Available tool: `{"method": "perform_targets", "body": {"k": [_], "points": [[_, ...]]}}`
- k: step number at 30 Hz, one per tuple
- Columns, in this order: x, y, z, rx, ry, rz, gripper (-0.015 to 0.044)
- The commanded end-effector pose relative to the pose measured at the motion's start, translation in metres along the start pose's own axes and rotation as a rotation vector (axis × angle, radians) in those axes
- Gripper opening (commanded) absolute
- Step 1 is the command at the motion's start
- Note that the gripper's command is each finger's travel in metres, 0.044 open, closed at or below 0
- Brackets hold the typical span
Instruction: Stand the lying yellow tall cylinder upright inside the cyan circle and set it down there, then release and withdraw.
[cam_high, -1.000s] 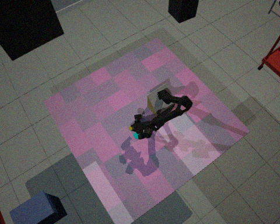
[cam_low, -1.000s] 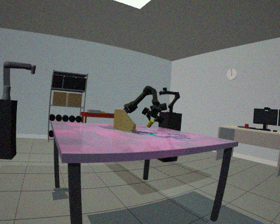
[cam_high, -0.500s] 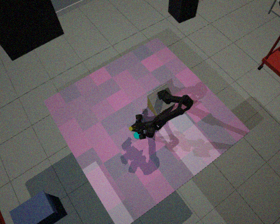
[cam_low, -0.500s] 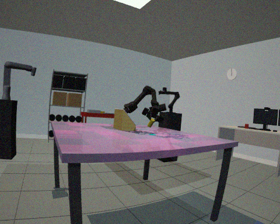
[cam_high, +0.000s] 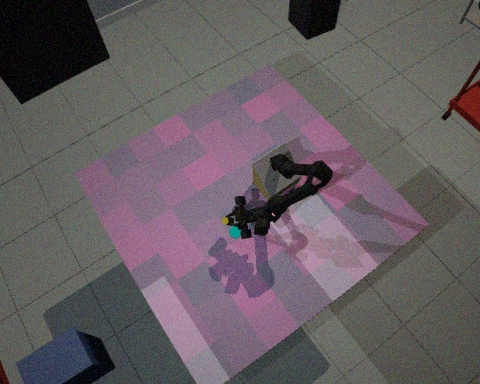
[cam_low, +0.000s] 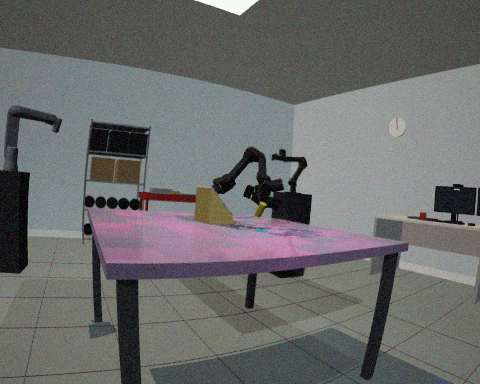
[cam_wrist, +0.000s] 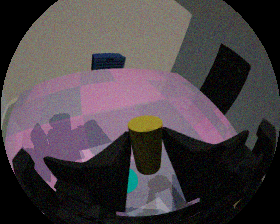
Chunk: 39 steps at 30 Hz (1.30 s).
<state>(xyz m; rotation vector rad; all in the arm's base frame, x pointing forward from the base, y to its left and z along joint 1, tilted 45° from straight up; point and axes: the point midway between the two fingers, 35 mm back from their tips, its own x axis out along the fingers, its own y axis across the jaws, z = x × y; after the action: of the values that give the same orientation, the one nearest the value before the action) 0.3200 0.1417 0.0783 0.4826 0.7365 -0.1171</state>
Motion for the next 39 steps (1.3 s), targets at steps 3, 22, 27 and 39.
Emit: {"method": "perform_targets", "body": {"k": [3, 22, 27, 39], "points": [[-0.004, 0.0, 0.002, 0.023, -0.045, 0.006, 0.0105], [-0.016, 0.001, 0.005, 0.099, -0.165, 0.042, 0.0105], [-0.02, 0.0, 0.005, 0.122, -0.196, 0.052, 0.0105], [-0.029, -0.001, 0.007, 0.18, -0.267, 0.08, 0.0105]]}}
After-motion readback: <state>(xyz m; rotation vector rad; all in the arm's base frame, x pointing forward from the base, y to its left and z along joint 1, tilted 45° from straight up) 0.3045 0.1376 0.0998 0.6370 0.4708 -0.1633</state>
